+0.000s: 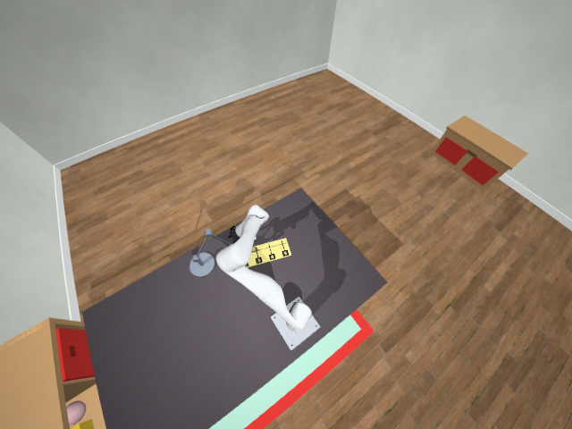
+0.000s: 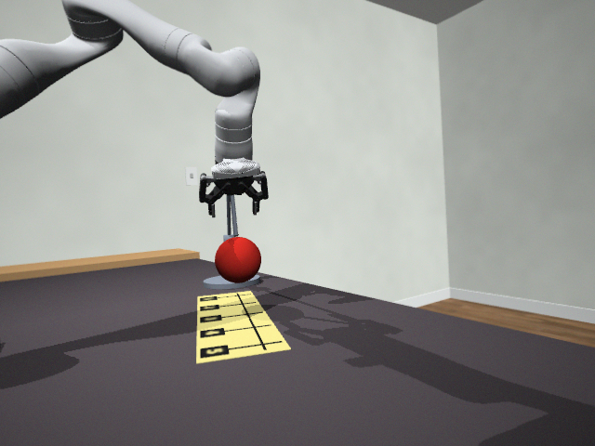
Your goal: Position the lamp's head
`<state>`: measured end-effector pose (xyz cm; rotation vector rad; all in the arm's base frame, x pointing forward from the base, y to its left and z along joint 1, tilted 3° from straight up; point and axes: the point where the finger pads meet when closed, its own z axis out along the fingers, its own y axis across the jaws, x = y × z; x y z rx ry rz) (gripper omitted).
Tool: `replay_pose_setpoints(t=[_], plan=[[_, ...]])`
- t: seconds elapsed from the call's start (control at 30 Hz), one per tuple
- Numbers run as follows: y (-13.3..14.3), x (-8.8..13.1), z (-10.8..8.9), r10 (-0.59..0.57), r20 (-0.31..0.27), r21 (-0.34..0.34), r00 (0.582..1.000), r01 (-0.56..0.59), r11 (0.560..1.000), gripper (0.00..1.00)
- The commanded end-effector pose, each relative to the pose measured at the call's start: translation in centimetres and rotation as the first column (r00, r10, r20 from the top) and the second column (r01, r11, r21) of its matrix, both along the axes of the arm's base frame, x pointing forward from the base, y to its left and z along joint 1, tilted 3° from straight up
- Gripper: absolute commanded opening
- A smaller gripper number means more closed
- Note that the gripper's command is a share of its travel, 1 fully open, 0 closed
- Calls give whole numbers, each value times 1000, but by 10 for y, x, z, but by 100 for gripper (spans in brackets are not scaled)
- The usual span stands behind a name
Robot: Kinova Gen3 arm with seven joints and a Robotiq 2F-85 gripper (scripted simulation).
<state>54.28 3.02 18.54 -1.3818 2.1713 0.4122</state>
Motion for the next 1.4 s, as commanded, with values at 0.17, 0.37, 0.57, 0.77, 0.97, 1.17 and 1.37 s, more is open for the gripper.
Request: replay_pose_setpoints(t=[0.17,0.37,0.57,0.77,0.97,1.17,1.37], plan=[[1,0,-2,2,-3,0,1000,-2,1000,100],[1,0,-1,2,-2,0,1000,-2,1000,0],[1,0,-1,2,-2,0,1000,-2,1000,0],[1,0,-1,2,-2,0,1000,-2,1000,0],[1,0,-1,2,-2,0,1000,-2,1000,0],[1,0,-1,1,-2,0,1000,-1,1000,0],[-4,-2,-1,2,-2,0,1000,-2,1000,0]])
